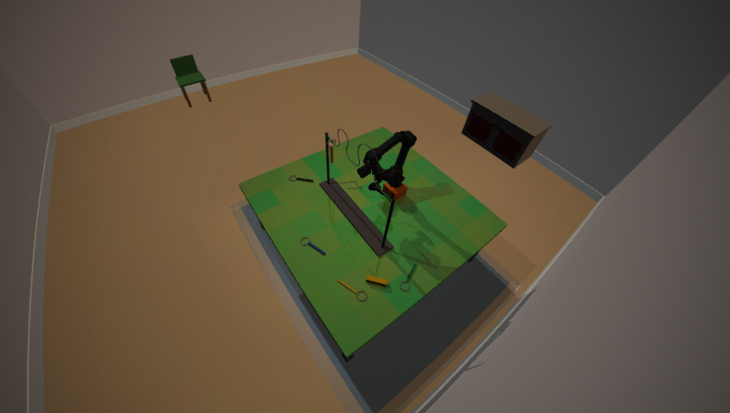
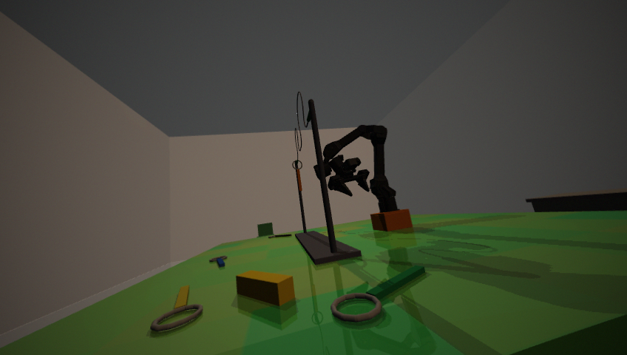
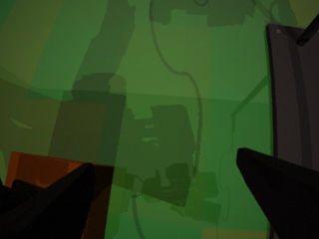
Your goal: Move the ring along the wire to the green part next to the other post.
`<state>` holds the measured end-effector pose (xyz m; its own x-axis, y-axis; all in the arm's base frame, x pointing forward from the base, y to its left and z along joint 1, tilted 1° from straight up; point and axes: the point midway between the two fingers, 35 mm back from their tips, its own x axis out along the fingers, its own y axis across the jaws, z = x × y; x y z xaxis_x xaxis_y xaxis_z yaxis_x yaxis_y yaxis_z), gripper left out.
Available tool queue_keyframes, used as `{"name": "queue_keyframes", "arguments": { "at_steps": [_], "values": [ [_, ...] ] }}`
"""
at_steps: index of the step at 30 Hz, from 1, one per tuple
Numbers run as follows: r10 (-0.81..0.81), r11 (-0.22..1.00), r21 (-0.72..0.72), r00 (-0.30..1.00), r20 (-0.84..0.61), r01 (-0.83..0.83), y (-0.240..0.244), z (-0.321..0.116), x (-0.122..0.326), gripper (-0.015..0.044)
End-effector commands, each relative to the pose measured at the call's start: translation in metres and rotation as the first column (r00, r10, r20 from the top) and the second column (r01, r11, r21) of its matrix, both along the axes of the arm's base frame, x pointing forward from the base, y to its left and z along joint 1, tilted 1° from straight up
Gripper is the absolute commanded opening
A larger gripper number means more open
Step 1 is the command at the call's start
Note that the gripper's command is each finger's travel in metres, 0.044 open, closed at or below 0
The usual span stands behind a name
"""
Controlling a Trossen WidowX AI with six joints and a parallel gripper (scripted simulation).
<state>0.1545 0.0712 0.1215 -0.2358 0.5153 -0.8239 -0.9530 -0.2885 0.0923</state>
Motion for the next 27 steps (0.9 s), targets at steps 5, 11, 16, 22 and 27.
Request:
{"name": "queue_keyframes", "arguments": {
  "at_steps": [5,11,16,22,27],
  "values": [
    [-0.125,0.992,0.010,0.991,0.041,0.125,-0.008,-0.009,0.021,0.0269],
    [-0.457,0.889,0.078,0.878,0.140,0.450,-0.042,-0.029,0.075,0.0160],
    [-0.674,0.738,0.176,0.715,0.185,0.651,-0.076,-0.038,0.112,0.0160],
    [-0.850,0.526,0.318,0.493,0.185,0.789,-0.118,-0.040,0.144,0.0160],
    [-0.942,0.337,0.444,0.302,0.149,0.830,-0.157,-0.036,0.160,0.0160]
  ]
}}
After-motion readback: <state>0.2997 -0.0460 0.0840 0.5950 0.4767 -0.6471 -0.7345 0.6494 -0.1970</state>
